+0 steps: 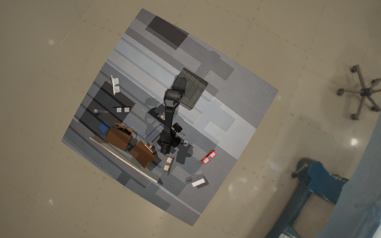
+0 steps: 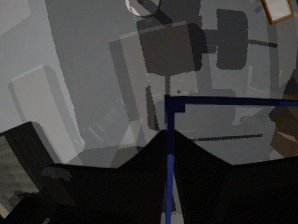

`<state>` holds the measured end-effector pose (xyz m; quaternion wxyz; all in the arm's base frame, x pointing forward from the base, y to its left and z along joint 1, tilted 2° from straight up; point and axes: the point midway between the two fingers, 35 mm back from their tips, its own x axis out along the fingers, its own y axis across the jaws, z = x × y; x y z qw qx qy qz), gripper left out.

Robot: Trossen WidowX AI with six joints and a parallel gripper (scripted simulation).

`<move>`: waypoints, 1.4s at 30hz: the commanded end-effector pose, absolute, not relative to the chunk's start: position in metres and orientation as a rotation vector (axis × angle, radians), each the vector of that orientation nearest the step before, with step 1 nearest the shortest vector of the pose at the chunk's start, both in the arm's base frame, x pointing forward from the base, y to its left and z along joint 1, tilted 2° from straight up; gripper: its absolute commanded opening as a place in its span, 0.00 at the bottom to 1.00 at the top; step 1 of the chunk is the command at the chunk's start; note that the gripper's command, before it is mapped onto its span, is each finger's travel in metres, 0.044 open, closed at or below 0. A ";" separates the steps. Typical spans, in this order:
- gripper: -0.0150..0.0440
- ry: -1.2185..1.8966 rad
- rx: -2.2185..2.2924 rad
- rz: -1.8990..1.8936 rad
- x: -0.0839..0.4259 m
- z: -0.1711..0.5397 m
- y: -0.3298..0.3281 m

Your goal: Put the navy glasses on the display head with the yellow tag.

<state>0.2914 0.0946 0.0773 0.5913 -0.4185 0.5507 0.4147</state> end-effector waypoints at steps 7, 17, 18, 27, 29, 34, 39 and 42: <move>0.25 1.285 -0.971 0.972 0.290 0.067 0.095; 0.25 1.285 -0.971 0.972 0.291 0.059 0.095; 0.25 1.285 -0.971 0.972 0.291 0.058 0.095; 0.25 1.285 -0.971 0.972 0.291 0.055 0.095; 0.25 1.285 -0.971 0.972 0.291 0.055 0.095; 0.25 1.285 -0.971 0.972 0.296 0.055 0.093; 0.25 1.282 -0.974 0.968 0.303 0.055 0.091; 0.25 1.279 -0.977 0.965 0.306 0.055 0.090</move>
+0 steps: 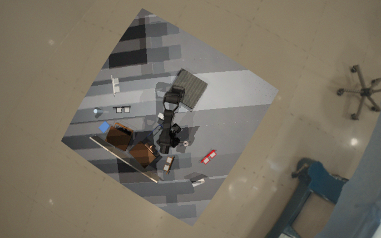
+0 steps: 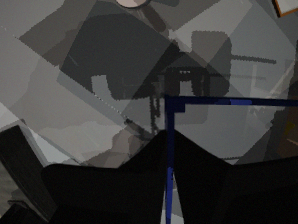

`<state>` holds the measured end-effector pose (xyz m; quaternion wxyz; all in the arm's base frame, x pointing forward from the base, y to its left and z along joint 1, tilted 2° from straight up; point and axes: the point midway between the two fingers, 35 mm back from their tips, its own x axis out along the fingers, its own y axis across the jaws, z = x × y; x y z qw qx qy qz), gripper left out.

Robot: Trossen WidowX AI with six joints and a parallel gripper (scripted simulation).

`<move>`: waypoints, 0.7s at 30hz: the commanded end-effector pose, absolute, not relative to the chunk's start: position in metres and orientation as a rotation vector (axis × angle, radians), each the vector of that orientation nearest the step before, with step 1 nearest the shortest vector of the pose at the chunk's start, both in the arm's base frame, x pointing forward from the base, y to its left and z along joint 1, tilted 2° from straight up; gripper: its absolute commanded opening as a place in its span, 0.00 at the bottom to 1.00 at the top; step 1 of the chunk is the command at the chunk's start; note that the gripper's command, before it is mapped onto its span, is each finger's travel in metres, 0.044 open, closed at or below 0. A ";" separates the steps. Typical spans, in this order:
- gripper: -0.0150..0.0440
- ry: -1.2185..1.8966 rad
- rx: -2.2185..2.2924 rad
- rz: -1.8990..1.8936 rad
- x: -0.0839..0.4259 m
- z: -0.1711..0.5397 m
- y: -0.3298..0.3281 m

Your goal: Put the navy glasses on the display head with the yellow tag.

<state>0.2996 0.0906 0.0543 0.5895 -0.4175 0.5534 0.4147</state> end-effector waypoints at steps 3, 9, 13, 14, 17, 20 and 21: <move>0.25 1.278 -0.978 0.963 0.309 0.055 0.089; 0.25 1.277 -0.979 0.961 0.315 0.055 0.087; 0.25 1.276 -0.979 0.961 0.319 0.055 0.086; 0.25 1.276 -0.979 0.961 0.320 0.056 0.086; 0.25 1.276 -0.980 0.961 0.323 0.056 0.085; 0.25 1.276 -0.980 0.960 0.326 0.056 0.083; 0.25 1.276 -0.980 0.960 0.328 0.056 0.083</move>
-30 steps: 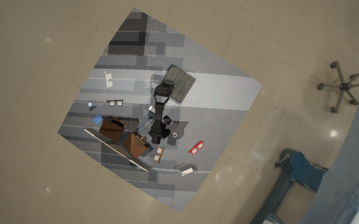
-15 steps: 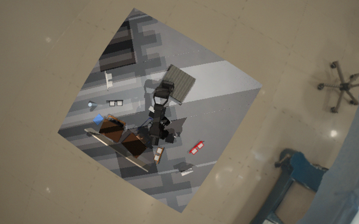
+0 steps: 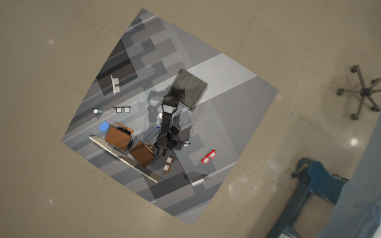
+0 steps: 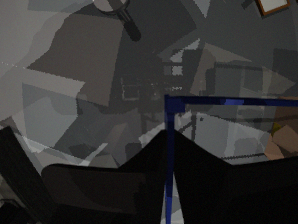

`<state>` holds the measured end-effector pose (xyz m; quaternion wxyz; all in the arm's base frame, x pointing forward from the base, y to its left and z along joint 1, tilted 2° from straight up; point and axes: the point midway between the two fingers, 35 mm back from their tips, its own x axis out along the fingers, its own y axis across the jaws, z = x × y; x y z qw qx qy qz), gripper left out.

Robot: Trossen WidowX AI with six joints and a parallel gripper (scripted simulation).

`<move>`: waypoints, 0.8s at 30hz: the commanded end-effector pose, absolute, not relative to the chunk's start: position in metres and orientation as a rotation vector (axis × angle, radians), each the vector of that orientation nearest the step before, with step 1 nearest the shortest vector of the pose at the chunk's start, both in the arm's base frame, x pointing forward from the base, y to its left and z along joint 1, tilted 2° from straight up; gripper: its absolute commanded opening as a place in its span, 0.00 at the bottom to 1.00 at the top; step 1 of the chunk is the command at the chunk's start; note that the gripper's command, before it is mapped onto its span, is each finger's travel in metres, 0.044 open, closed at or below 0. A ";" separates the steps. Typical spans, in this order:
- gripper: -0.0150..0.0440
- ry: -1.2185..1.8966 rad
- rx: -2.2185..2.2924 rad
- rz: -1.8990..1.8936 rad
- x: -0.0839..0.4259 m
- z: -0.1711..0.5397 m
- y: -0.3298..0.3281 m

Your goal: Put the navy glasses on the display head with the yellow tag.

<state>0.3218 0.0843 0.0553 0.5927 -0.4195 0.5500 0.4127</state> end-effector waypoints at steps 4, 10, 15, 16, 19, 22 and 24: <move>0.25 1.276 -0.980 0.960 0.332 0.056 0.082; 0.25 1.275 -0.980 0.959 0.338 0.057 0.080; 0.25 1.275 -0.981 0.959 0.344 0.057 0.078; 0.25 1.275 -0.981 0.959 0.345 0.057 0.078; 0.25 1.275 -0.981 0.959 0.348 0.057 0.077; 0.25 1.275 -0.981 0.958 0.351 0.057 0.076; 0.25 1.274 -0.981 0.958 0.353 0.058 0.075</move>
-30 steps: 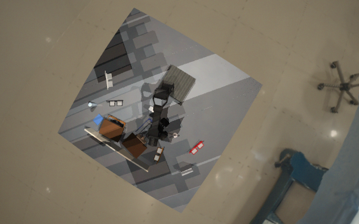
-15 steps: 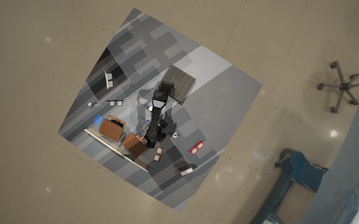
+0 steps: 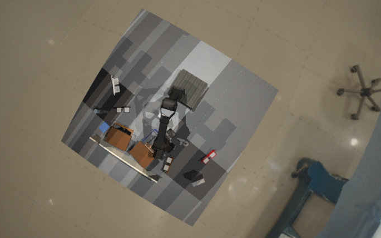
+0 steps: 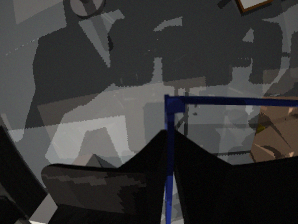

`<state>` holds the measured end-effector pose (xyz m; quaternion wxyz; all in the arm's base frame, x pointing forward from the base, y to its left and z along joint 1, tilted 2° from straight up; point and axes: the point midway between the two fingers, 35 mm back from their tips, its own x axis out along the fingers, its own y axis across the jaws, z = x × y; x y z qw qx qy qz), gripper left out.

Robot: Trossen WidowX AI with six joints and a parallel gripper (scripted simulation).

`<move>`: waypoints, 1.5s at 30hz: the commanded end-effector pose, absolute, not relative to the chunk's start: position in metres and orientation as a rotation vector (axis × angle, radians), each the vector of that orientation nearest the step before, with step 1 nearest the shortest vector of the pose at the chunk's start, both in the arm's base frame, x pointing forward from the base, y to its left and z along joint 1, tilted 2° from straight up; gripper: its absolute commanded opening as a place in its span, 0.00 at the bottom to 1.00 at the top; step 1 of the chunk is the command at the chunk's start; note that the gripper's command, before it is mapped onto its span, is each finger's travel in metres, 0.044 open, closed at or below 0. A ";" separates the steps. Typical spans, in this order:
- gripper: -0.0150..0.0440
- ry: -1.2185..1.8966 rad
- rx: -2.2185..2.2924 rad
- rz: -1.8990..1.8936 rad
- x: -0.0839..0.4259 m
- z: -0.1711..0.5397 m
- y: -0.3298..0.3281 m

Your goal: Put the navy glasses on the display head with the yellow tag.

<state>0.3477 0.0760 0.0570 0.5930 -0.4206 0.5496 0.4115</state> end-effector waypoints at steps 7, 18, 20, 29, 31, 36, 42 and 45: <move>0.25 1.274 -0.982 0.958 0.361 0.058 0.072; 0.25 1.273 -0.983 0.957 0.373 0.058 0.068; 0.25 1.273 -0.983 0.957 0.375 0.058 0.068; 0.25 1.273 -0.983 0.956 0.385 0.059 0.065; 0.25 1.272 -0.983 0.956 0.387 0.059 0.064; 0.25 1.272 -0.984 0.955 0.393 0.059 0.062; 0.25 1.272 -0.984 0.955 0.399 0.060 0.060; 0.25 1.272 -0.984 0.955 0.403 0.060 0.059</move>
